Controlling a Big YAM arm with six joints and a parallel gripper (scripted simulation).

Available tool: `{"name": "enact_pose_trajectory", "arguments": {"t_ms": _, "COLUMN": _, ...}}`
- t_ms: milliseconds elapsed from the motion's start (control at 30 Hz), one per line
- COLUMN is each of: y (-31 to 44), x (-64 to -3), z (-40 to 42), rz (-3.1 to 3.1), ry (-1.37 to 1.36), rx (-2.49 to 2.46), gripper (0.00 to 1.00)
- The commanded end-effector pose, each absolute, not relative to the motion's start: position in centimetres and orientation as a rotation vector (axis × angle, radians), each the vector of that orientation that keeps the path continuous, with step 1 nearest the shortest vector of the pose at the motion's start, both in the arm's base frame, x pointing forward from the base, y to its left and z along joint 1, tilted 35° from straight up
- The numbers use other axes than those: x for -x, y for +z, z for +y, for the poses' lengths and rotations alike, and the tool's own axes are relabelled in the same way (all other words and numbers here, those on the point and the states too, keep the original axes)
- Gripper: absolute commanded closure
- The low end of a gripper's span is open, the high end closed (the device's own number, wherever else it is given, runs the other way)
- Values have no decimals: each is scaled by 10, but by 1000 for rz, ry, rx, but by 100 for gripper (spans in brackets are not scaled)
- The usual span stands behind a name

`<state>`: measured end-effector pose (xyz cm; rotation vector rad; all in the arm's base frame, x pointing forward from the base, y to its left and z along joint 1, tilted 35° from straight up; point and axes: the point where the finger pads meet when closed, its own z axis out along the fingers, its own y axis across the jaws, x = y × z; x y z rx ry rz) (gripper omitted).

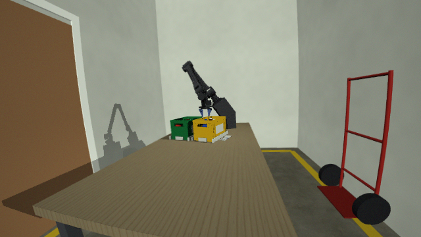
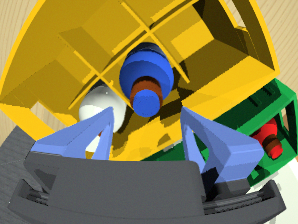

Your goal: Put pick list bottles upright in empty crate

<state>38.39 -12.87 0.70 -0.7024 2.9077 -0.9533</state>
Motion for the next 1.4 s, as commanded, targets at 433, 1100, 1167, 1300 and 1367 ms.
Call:
{"name": "enact_pose_trajectory", "arguments": {"t_ms": 433, "y": 51, "x": -391, "z": -102, "rz": 2875, "ry": -956, "rx": 679, "gripper": 39}}
{"name": "enact_pose_trajectory", "arguments": {"t_ms": 1100, "y": 48, "x": -384, "z": -104, "rz": 2898, "ry": -953, "rx": 685, "gripper": 39}}
{"name": "enact_pose_trajectory", "arguments": {"t_ms": 1167, "y": 48, "x": -384, "z": -104, "rz": 2898, "ry": -953, "rx": 685, "gripper": 39}}
{"name": "enact_pose_trajectory", "arguments": {"t_ms": 1300, "y": 48, "x": -384, "z": -104, "rz": 2898, "ry": -953, "rx": 685, "gripper": 39}}
{"name": "enact_pose_trajectory", "arguments": {"t_ms": 1367, "y": 48, "x": -384, "z": -104, "rz": 2898, "ry": -953, "rx": 685, "gripper": 39}}
